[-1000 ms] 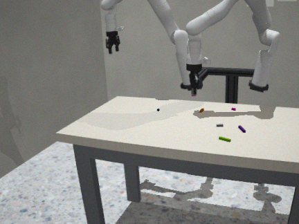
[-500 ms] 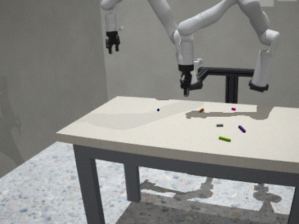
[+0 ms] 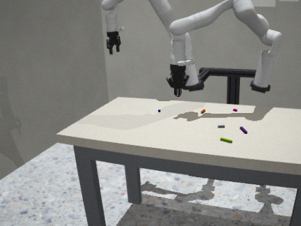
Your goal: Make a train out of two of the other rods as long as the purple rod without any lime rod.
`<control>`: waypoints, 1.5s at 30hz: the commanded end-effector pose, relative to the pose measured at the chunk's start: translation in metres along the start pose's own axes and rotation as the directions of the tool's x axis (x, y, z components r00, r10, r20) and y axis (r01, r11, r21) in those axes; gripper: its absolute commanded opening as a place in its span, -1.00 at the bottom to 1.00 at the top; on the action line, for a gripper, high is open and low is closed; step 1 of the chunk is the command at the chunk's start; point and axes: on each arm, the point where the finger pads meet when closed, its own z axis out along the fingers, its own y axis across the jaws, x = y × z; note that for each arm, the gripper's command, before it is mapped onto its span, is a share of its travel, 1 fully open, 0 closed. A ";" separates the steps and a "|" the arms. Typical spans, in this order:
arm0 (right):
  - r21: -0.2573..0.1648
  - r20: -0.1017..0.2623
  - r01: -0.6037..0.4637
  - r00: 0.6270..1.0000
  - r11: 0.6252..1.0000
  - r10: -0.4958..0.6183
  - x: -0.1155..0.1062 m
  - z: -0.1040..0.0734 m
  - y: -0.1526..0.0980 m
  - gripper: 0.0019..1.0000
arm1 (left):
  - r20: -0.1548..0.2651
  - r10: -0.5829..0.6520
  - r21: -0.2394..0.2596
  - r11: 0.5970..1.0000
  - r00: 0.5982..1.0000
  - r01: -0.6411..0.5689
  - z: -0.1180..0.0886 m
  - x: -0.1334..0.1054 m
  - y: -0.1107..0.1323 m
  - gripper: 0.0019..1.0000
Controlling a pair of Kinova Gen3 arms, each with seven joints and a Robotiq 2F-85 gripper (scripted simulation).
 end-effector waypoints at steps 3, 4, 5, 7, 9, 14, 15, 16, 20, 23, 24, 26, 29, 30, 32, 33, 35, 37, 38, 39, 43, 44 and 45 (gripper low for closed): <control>0.005 0.006 0.004 1.000 1.000 -0.004 -0.001 -0.001 -0.004 1.00 | 0.000 0.152 0.018 0.988 0.988 -0.152 0.002 -0.011 0.009 -0.65; 0.005 0.006 0.004 1.000 1.000 -0.004 -0.001 -0.001 -0.004 1.00 | 0.001 0.177 0.017 0.984 0.984 -0.177 0.001 -0.013 0.011 -0.65; 0.005 0.006 0.004 1.000 1.000 -0.004 -0.001 -0.001 -0.004 1.00 | 0.001 0.199 0.015 0.980 0.980 -0.199 0.001 -0.014 0.013 -0.65; 0.005 0.006 0.004 1.000 1.000 -0.004 -0.001 -0.001 -0.004 1.00 | 0.002 0.234 0.013 0.972 0.972 -0.234 0.001 -0.015 0.015 -0.65; 0.005 0.006 0.004 1.000 1.000 -0.004 -0.001 -0.001 -0.004 1.00 | 0.002 0.258 0.012 0.966 0.966 -0.258 0.000 -0.016 0.017 -0.65; 0.005 0.006 0.004 1.000 1.000 -0.004 -0.001 -0.001 -0.004 1.00 | 0.002 0.281 0.010 0.960 0.960 -0.281 0.000 -0.017 0.019 -0.65; 0.005 0.006 0.004 1.000 1.000 -0.004 -0.001 -0.001 -0.004 1.00 | 0.002 0.281 0.010 0.960 0.960 -0.281 0.000 -0.017 0.019 -0.65; 0.005 0.006 0.004 1.000 1.000 -0.004 -0.001 -0.001 -0.004 1.00 | 0.002 0.281 0.010 0.960 0.960 -0.281 0.000 -0.017 0.019 -0.65; 0.005 0.006 0.004 1.000 1.000 -0.004 -0.001 -0.001 -0.004 1.00 | 0.002 0.281 0.010 0.960 0.960 -0.281 0.000 -0.017 0.019 -0.65; 0.005 0.006 0.004 1.000 1.000 -0.004 -0.001 -0.001 -0.004 1.00 | 0.002 0.281 0.010 0.960 0.960 -0.281 0.000 -0.017 0.019 -0.65; 0.005 0.006 0.004 1.000 1.000 -0.004 -0.001 -0.001 -0.004 1.00 | 0.002 0.281 0.010 0.960 0.960 -0.281 0.000 -0.017 0.019 -0.65; 0.005 0.006 0.004 1.000 1.000 -0.004 -0.001 -0.001 -0.004 1.00 | 0.002 0.281 0.010 0.960 0.960 -0.281 0.000 -0.017 0.019 -0.65; 0.005 0.006 0.004 1.000 1.000 -0.004 -0.001 -0.001 -0.004 1.00 | 0.002 0.281 0.010 0.960 0.960 -0.281 0.000 -0.017 0.019 -0.65; 0.005 0.006 0.004 1.000 1.000 -0.004 -0.001 -0.001 -0.004 1.00 | 0.002 0.282 0.010 0.959 0.959 -0.282 0.000 -0.017 0.019 -0.65; 0.005 0.006 0.004 1.000 1.000 -0.004 -0.001 -0.001 -0.004 1.00 | 0.002 0.285 0.011 0.959 0.959 -0.285 0.001 -0.017 0.019 -0.65; 0.005 0.006 0.004 1.000 1.000 -0.004 -0.001 -0.001 -0.004 1.00 | 0.002 0.285 0.011 0.959 0.959 -0.285 0.001 -0.017 0.019 -0.65; 0.005 0.006 0.004 1.000 1.000 -0.004 -0.001 -0.001 -0.004 1.00 | 0.002 0.287 0.011 0.958 0.958 -0.287 0.001 -0.017 0.019 -0.65; 0.005 0.006 0.004 1.000 1.000 -0.004 -0.001 -0.001 -0.004 1.00 | 0.002 0.294 0.013 0.956 0.956 -0.294 0.003 -0.017 0.019 -0.65; 0.005 0.006 0.004 1.000 1.000 -0.004 -0.001 -0.001 -0.004 1.00 | 0.002 0.298 0.014 0.954 0.955 -0.298 0.004 -0.017 0.019 -0.65; 0.005 0.006 0.004 1.000 1.000 -0.004 -0.001 -0.001 -0.004 1.00 | 0.002 0.299 0.014 0.954 0.954 -0.299 0.007 -0.017 0.019 -0.65; 0.005 0.006 0.004 1.000 1.000 -0.004 -0.001 -0.001 -0.004 1.00 | 0.002 0.299 0.014 0.954 0.954 -0.299 0.021 -0.018 0.019 -0.65; 0.005 0.006 0.004 1.000 1.000 -0.004 -0.001 -0.001 -0.004 1.00 | 0.002 0.299 0.014 0.954 0.954 -0.299 0.025 -0.018 0.019 -0.65; 0.005 0.006 0.004 1.000 1.000 -0.004 -0.001 -0.001 -0.004 1.00 | 0.002 0.299 0.014 0.954 0.954 -0.299 0.030 -0.018 0.019 -0.65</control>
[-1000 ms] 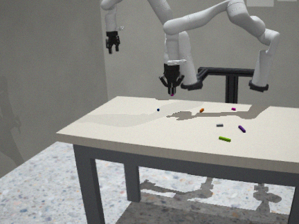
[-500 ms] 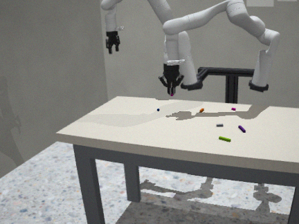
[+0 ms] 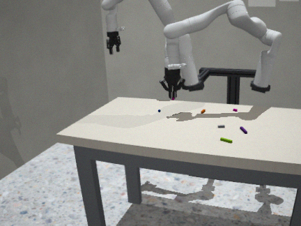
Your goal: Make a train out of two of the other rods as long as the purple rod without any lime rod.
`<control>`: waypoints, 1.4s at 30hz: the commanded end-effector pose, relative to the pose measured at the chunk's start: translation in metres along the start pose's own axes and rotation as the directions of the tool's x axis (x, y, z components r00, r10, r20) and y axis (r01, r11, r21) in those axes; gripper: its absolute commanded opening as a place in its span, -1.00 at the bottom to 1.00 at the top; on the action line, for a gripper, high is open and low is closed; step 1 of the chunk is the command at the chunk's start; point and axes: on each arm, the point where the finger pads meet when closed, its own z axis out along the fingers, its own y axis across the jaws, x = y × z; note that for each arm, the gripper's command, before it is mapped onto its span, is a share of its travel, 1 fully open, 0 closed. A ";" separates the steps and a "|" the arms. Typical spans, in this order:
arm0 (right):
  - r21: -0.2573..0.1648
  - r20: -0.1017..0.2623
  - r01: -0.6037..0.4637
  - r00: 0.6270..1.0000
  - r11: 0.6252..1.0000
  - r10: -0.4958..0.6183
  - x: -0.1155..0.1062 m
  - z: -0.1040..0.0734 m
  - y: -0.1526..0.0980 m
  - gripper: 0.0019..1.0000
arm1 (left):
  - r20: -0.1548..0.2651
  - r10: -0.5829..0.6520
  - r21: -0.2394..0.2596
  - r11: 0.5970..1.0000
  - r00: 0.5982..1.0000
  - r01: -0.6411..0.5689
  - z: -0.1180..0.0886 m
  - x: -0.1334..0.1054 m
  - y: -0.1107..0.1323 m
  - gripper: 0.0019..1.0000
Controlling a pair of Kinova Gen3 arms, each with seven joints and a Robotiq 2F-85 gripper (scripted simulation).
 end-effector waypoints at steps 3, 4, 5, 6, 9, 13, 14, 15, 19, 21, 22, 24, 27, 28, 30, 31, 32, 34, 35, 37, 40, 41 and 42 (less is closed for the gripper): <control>0.005 0.006 0.004 1.000 1.000 -0.004 -0.001 -0.001 -0.004 1.00 | 0.000 0.007 0.003 1.000 1.000 -0.007 0.028 -0.001 0.000 -0.65; 0.005 0.006 0.004 1.000 1.000 -0.004 -0.001 -0.001 -0.004 1.00 | 0.000 0.007 0.003 1.000 1.000 -0.007 0.033 -0.001 0.000 -0.65; 0.005 0.006 0.004 1.000 1.000 -0.004 -0.001 -0.001 -0.004 1.00 | 0.000 0.007 0.003 1.000 1.000 -0.007 0.033 -0.001 0.000 -0.65; 0.005 0.006 0.004 1.000 1.000 -0.004 -0.001 -0.001 -0.004 1.00 | 0.000 0.007 0.003 1.000 1.000 -0.007 0.033 -0.001 0.000 -0.65; 0.005 0.006 0.004 1.000 1.000 -0.004 -0.001 -0.001 -0.004 1.00 | 0.000 0.007 0.003 1.000 1.000 -0.007 0.047 -0.001 0.000 -0.65; 0.005 0.006 0.004 1.000 1.000 -0.004 -0.001 -0.001 -0.004 1.00 | 0.000 0.006 0.003 1.000 1.000 -0.006 0.062 -0.001 0.001 -0.65; 0.005 0.006 0.004 1.000 1.000 -0.004 -0.001 -0.001 -0.004 1.00 | 0.000 0.006 0.003 1.000 1.000 -0.006 0.065 -0.001 0.001 -0.65; 0.005 0.006 0.004 1.000 1.000 -0.004 -0.001 -0.001 -0.004 1.00 | 0.000 0.006 0.003 1.000 1.000 -0.006 0.067 -0.001 0.001 -0.65; 0.005 0.006 0.004 1.000 1.000 -0.004 -0.001 -0.001 -0.004 1.00 | -0.001 0.006 0.003 1.000 1.000 -0.006 0.072 -0.001 0.001 -0.65; 0.005 0.006 0.004 1.000 1.000 -0.004 -0.001 -0.001 -0.004 1.00 | -0.001 0.006 0.003 1.000 1.000 -0.006 0.073 -0.001 0.001 -0.65; 0.005 0.006 0.004 1.000 1.000 -0.004 -0.001 -0.001 -0.004 1.00 | -0.001 0.006 0.003 1.000 1.000 -0.006 0.073 -0.001 0.001 -0.65; 0.005 0.006 0.004 1.000 1.000 -0.004 -0.001 -0.001 -0.004 1.00 | -0.001 0.006 0.003 1.000 1.000 -0.006 0.073 -0.001 0.001 -0.65; 0.005 0.006 0.004 1.000 1.000 -0.004 -0.001 -0.001 -0.004 1.00 | -0.001 0.006 0.003 1.000 1.000 -0.006 0.073 -0.001 0.001 -0.65; 0.005 0.006 0.004 1.000 1.000 -0.004 -0.001 -0.001 -0.004 1.00 | -0.001 0.006 0.003 1.000 1.000 -0.006 0.073 -0.001 0.001 -0.65; 0.005 0.006 0.004 1.000 1.000 -0.004 -0.001 -0.001 -0.004 1.00 | -0.001 0.006 0.003 1.000 1.000 -0.006 0.073 -0.001 0.001 -0.65; 0.005 0.006 0.004 1.000 1.000 -0.004 -0.001 -0.001 -0.004 1.00 | -0.001 0.006 0.003 1.000 1.000 -0.006 0.073 -0.001 0.001 -0.65; 0.005 0.006 0.004 1.000 1.000 -0.004 -0.001 -0.001 -0.004 1.00 | -0.001 0.006 0.003 1.000 1.000 -0.006 0.073 -0.001 0.001 -0.65; 0.005 0.006 0.004 1.000 1.000 -0.004 -0.001 -0.001 -0.004 1.00 | -0.001 0.006 0.003 1.000 1.000 -0.006 0.073 -0.001 0.001 -0.65; 0.005 0.006 0.004 1.000 1.000 -0.004 -0.001 -0.001 -0.004 1.00 | -0.001 0.006 0.003 1.000 1.000 -0.006 0.073 -0.001 0.001 -0.65; 0.005 0.006 0.004 1.000 1.000 -0.004 -0.001 -0.001 -0.004 1.00 | -0.001 0.006 0.003 1.000 1.000 -0.006 0.073 -0.001 0.001 -0.65; 0.005 0.006 0.004 1.000 1.000 -0.004 -0.001 -0.001 -0.004 1.00 | -0.001 0.006 0.003 1.000 1.000 -0.006 0.073 -0.001 0.001 -0.65; 0.005 0.006 0.004 1.000 1.000 -0.004 -0.001 -0.001 -0.004 1.00 | -0.001 0.006 0.003 1.000 1.000 -0.006 0.073 -0.001 0.001 -0.65; 0.005 0.006 0.004 1.000 1.000 -0.004 -0.001 -0.001 -0.004 1.00 | -0.001 0.006 0.003 1.000 1.000 -0.006 0.073 -0.001 0.001 -0.65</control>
